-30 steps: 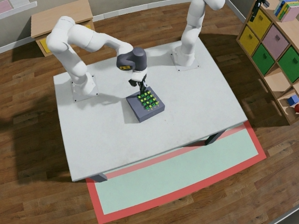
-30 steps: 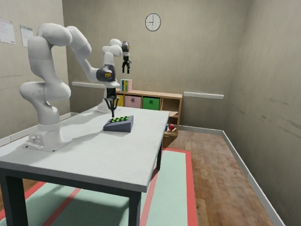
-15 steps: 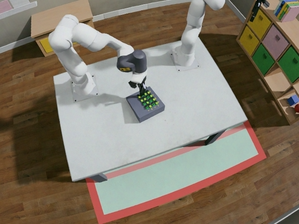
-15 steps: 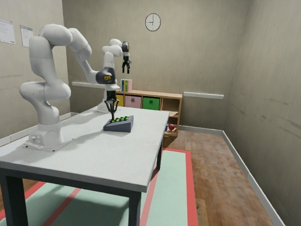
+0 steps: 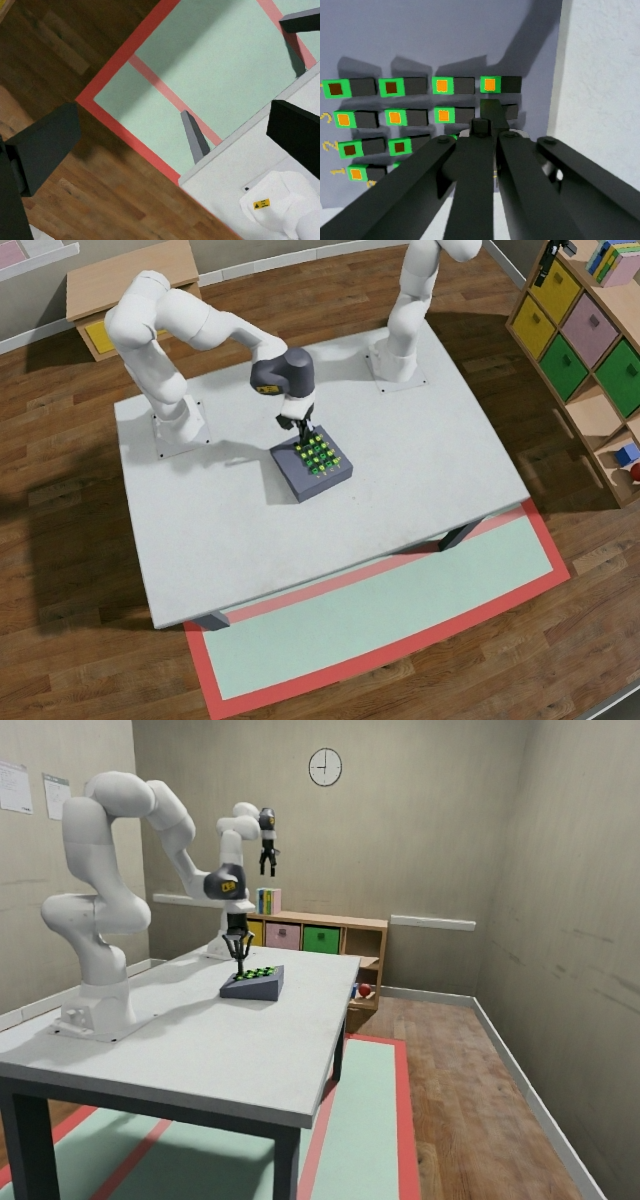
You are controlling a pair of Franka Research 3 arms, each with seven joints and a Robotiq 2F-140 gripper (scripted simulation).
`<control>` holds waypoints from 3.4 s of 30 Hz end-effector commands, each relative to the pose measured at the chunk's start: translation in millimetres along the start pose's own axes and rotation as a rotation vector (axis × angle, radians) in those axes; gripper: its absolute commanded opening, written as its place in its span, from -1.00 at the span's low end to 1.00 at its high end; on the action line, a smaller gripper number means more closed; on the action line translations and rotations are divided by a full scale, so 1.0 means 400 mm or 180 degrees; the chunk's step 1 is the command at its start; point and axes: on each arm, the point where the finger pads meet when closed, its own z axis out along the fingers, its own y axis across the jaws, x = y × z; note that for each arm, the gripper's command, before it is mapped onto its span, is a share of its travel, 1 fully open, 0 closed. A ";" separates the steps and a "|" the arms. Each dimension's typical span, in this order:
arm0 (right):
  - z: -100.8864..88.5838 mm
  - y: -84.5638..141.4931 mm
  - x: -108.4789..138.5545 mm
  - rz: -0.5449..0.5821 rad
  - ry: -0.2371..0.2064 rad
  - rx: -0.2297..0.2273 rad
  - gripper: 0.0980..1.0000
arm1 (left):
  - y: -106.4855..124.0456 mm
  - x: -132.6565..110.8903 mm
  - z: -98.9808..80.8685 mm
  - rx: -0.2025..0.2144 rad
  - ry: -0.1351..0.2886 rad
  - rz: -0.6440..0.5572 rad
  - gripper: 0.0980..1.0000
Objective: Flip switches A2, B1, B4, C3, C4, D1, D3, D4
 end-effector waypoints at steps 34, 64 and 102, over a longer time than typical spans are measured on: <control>0.003 0.000 -0.002 -0.0038 -0.0009 -0.0001 -1.00 | -0.001 -0.004 0.001 0.0003 -0.0013 0.0021 1.00; -0.056 0.023 0.011 -0.0039 -0.0001 0.0206 -1.00 | -0.001 -0.004 0.001 0.0003 -0.0013 0.0021 1.00; -0.047 0.100 0.063 -0.0036 -0.0015 0.0999 -1.00 | -0.001 -0.004 0.001 0.0003 -0.0013 0.0021 1.00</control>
